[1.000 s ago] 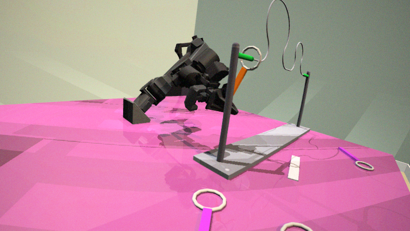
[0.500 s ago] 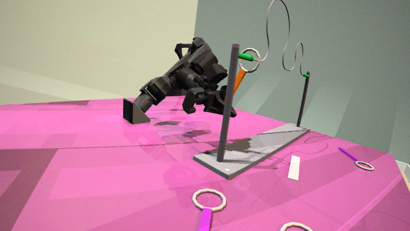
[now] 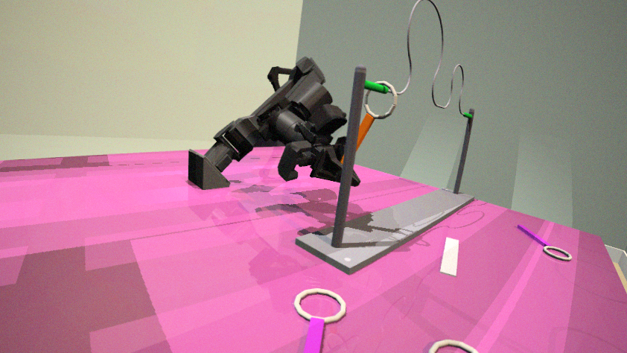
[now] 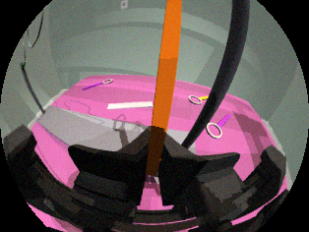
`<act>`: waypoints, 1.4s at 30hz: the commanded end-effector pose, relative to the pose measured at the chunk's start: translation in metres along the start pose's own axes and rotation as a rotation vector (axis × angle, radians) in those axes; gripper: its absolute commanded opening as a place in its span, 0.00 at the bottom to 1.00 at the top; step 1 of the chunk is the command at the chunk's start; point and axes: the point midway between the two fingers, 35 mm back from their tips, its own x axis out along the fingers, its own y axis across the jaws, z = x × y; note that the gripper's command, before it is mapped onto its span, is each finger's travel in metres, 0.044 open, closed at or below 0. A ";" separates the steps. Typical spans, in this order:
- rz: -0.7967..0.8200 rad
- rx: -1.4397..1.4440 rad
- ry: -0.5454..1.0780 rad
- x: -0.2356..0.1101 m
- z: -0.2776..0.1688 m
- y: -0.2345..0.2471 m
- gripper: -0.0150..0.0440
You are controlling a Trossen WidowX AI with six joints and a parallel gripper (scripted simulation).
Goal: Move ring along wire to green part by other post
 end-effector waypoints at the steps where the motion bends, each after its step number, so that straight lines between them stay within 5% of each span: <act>1: -0.005 0.005 -0.001 0.000 -0.001 -0.001 0.00; 10: -0.005 0.005 -0.001 0.000 -0.001 -0.001 0.00; 22: -0.001 0.000 0.000 -0.002 0.000 0.000 0.53; 42: -0.007 0.005 0.001 -0.050 -0.001 -0.001 0.53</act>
